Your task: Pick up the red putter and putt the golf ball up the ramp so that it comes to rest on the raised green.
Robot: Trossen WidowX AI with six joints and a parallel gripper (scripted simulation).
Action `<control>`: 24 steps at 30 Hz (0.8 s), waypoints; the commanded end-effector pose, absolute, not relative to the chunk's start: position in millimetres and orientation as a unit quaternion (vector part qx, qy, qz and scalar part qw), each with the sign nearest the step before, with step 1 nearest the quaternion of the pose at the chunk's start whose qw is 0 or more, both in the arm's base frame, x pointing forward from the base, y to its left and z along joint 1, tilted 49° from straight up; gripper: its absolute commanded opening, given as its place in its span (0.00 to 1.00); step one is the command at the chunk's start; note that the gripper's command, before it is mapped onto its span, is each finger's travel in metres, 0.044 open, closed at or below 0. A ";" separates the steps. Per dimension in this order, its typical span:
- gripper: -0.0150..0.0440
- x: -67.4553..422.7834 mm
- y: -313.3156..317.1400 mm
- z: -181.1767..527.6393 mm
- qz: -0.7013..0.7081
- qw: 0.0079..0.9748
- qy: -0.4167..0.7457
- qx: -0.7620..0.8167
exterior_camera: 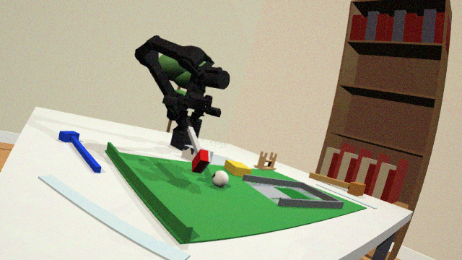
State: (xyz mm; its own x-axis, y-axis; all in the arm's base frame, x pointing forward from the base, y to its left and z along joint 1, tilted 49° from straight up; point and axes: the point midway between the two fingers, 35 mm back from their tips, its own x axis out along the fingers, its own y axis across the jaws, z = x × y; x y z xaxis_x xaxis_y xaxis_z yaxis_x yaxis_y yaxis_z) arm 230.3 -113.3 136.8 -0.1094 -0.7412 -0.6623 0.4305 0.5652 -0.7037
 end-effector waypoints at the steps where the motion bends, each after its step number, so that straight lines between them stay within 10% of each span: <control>1: 0.25 228.8 -118.4 132.5 -0.448 0.654 0.594 -0.135; 24: 0.25 227.0 -130.1 123.7 -0.448 0.654 0.595 -0.131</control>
State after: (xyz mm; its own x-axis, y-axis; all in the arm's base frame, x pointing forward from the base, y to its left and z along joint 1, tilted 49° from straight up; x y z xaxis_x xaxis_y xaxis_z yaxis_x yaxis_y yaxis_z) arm 227.2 -129.7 122.9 -0.1091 -0.7423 -0.6612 0.4309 0.5641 -0.7044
